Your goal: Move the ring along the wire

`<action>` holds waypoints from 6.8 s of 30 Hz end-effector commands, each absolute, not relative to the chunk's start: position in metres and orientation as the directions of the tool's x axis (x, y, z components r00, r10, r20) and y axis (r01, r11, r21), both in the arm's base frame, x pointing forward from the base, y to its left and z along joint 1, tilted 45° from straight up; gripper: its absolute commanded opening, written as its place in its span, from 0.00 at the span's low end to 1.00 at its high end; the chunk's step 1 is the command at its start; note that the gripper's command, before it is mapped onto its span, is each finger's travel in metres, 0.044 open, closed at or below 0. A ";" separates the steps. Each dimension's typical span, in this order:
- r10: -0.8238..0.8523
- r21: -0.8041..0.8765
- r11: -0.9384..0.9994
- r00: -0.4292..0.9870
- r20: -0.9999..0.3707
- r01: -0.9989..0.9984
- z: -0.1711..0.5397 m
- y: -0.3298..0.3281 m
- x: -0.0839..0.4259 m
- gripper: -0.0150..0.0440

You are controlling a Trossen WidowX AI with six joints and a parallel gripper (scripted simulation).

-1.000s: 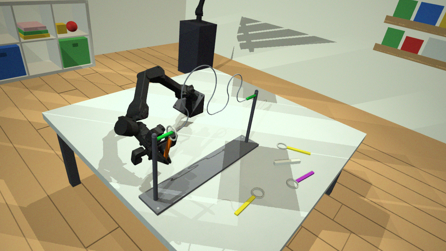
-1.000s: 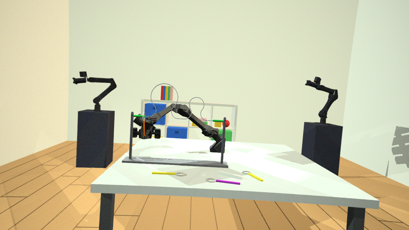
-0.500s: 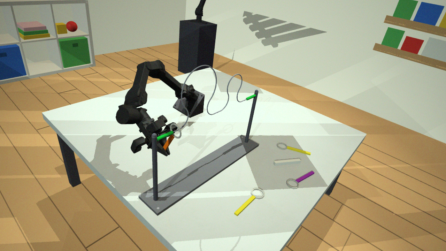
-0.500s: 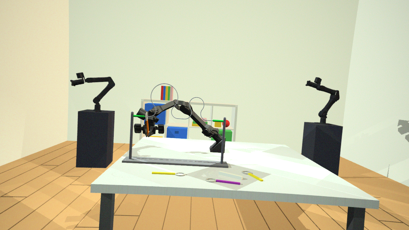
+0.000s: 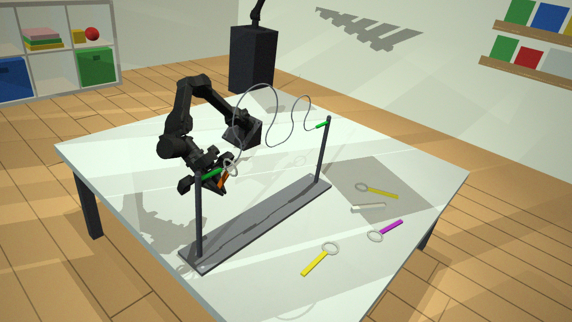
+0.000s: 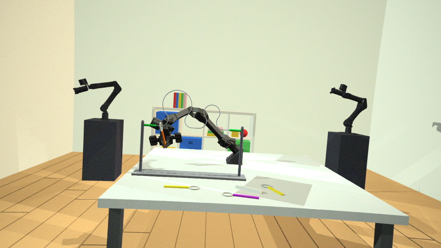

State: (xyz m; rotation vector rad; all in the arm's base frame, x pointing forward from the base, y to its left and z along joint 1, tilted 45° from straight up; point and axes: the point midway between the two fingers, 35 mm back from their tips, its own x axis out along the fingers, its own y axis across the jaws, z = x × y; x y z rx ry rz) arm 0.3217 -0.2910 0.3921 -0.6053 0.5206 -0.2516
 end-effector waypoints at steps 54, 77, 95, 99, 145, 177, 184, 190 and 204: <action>0.191 0.547 0.835 0.900 -0.391 0.060 0.385 -0.117 0.337 0.00; 0.316 0.813 0.582 0.910 -0.270 0.039 0.423 -0.077 0.340 0.00; 0.328 0.947 0.321 0.935 -0.134 0.023 0.463 -0.054 0.349 0.00; 0.313 0.966 0.258 0.945 -0.100 0.017 0.475 -0.050 0.352 0.00; 0.260 0.851 0.522 0.941 -0.218 0.053 0.487 -0.051 0.352 0.00; 0.134 0.576 0.812 0.930 -0.343 0.095 0.476 -0.060 0.352 0.00; 0.100 0.502 0.859 0.927 -0.362 0.104 0.474 -0.063 0.352 0.00; 0.069 0.435 0.894 0.924 -0.376 0.110 0.472 -0.066 0.351 0.00; -0.011 0.259 0.958 0.917 -0.399 0.125 0.470 -0.072 0.351 0.00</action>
